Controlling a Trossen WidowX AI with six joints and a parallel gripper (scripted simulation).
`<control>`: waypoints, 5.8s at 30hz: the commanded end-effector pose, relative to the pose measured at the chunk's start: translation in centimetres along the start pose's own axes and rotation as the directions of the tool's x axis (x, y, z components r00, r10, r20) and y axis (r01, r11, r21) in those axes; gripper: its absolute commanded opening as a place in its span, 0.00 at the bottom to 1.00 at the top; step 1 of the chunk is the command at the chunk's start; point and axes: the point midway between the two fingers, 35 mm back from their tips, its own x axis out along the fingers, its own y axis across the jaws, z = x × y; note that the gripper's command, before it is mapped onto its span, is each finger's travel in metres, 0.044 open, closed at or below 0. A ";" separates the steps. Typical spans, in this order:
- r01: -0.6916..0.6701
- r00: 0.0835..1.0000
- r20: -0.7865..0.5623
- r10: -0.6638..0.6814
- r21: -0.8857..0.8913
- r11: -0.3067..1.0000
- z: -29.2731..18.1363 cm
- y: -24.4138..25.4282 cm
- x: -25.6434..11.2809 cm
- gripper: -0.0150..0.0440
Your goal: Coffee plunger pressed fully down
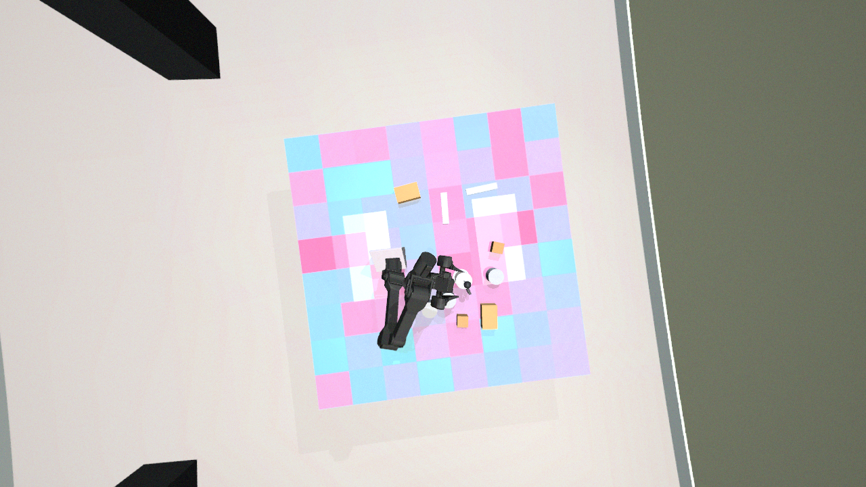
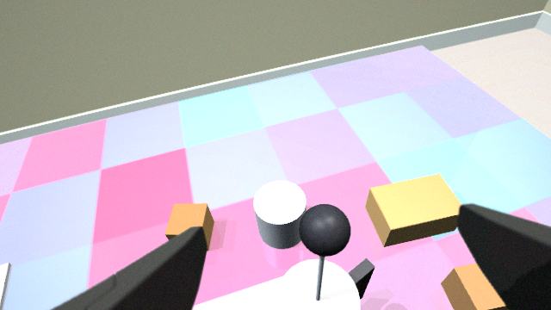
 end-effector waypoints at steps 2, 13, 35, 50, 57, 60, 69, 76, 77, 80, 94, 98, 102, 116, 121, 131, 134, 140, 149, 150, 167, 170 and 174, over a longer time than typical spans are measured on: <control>0.042 0.999 -0.023 -0.040 0.090 0.995 -3.0 -0.2 2.6 1.00; 0.039 0.999 -0.024 -0.037 0.089 0.995 -3.2 -0.1 2.7 1.00; 0.031 0.999 -0.037 -0.028 0.092 0.995 -3.4 0.2 5.6 1.00; 0.040 0.999 -0.021 -0.038 0.089 0.995 -3.3 -0.3 6.6 0.73; 0.040 0.999 -0.021 -0.038 0.089 0.995 -3.3 -0.3 6.6 0.46; 0.040 0.999 -0.021 -0.038 0.089 0.995 -3.3 -0.3 6.6 0.46; 0.039 0.999 -0.022 -0.037 0.089 0.995 -3.4 -0.3 6.7 0.46; 0.036 0.999 -0.027 -0.034 0.090 0.995 -4.2 0.0 7.3 0.46; 0.036 0.999 -0.027 -0.034 0.091 0.995 -4.3 0.1 7.4 0.46; 0.035 0.999 -0.029 -0.032 0.091 0.995 -4.7 0.2 7.7 0.46; 0.031 0.999 -0.034 -0.028 0.093 0.995 -6.5 0.6 9.1 0.46; 0.031 0.999 -0.034 -0.028 0.094 0.995 -7.0 0.7 9.5 0.46; 0.031 0.999 -0.034 -0.028 0.094 0.995 -7.6 0.8 9.8 0.46; 0.034 0.999 -0.027 -0.032 0.092 0.995 -9.5 0.8 11.2 0.46; 0.037 0.999 -0.023 -0.035 0.091 0.995 -10.1 0.7 11.7 0.46; 0.041 0.999 -0.018 -0.040 0.089 0.995 -10.2 0.4 12.6 0.46; 0.042 0.999 -0.018 -0.041 0.090 0.995 -10.1 0.5 12.7 0.46; 0.042 0.999 -0.018 -0.041 0.090 0.995 -10.0 0.5 12.8 0.46; 0.043 0.999 -0.018 -0.041 0.090 0.995 -9.9 0.6 12.8 0.46; 0.043 0.999 -0.018 -0.041 0.090 0.995 -9.9 0.6 12.9 0.46; 0.043 0.999 -0.017 -0.041 0.090 0.995 -9.8 0.8 12.9 0.46; 0.043 0.999 -0.017 -0.041 0.090 0.995 -9.8 0.8 13.0 0.46; 0.043 0.999 -0.017 -0.041 0.090 0.995 -9.7 0.9 13.0 0.46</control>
